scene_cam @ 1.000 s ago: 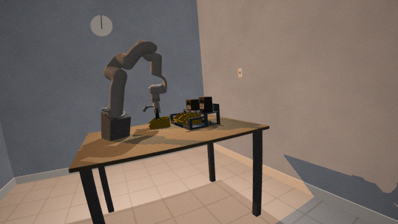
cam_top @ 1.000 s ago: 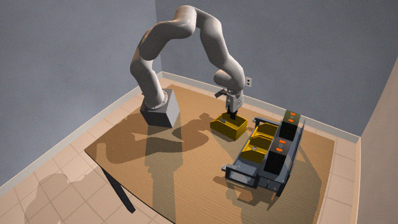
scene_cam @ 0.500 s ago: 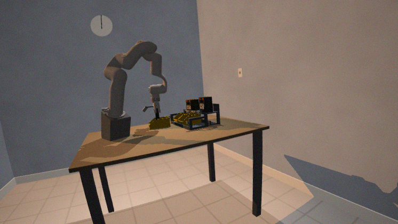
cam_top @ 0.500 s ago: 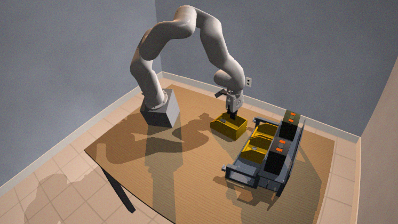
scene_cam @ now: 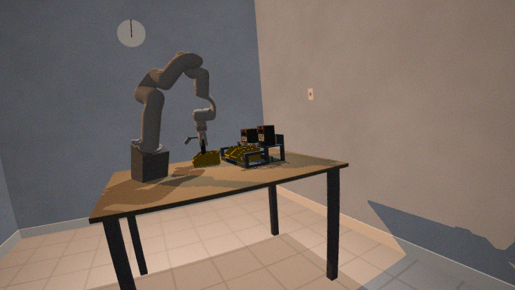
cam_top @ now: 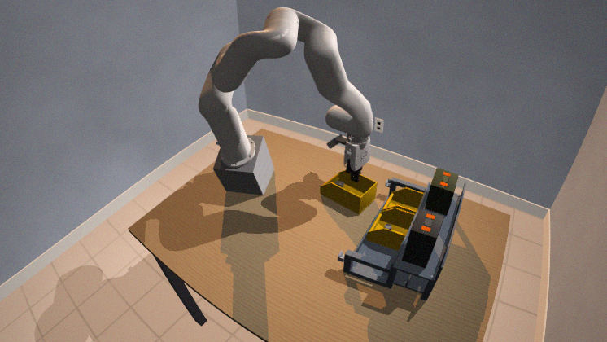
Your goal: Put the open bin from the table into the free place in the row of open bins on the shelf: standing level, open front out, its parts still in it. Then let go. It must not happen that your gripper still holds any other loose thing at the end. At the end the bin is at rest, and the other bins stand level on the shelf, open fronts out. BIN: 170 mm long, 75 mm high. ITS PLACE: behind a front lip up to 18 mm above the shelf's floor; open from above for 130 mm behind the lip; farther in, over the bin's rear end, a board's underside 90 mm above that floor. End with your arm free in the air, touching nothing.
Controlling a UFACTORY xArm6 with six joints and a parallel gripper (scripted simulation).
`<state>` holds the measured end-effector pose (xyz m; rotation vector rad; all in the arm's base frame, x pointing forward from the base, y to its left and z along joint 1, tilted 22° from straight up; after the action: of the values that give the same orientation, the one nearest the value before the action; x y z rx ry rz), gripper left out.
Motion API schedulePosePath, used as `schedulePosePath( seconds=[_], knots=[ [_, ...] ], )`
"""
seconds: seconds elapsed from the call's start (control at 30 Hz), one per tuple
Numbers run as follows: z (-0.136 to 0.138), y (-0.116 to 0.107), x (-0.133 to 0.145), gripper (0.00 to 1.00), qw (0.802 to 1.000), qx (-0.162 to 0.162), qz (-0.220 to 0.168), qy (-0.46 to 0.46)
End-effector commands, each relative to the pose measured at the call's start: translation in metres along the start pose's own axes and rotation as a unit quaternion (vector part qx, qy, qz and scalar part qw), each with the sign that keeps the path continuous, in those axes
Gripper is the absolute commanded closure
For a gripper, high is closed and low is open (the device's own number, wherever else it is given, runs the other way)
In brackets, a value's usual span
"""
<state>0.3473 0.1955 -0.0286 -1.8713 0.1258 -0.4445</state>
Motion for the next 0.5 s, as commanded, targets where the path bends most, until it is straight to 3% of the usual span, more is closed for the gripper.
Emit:
schedulePosePath(
  seconds=[0.0,0.47],
  knots=[
    [0.0015,-0.0074,0.0014,1.00,1.000,0.002,-0.002,0.000],
    [0.0014,-0.0113,0.0014,1.00,1.000,0.002,-0.002,0.000]
  ],
)
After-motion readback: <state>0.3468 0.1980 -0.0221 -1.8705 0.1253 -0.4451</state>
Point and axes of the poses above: the point where the finger pads meet when closed, its own y axis out along the fingers, its own z axis across the jaws, x = y × z, the point moved 10 cm from there along -y, back along the fingers, and after that the axes turned 10 degrees about y, right-handed, at the moved point
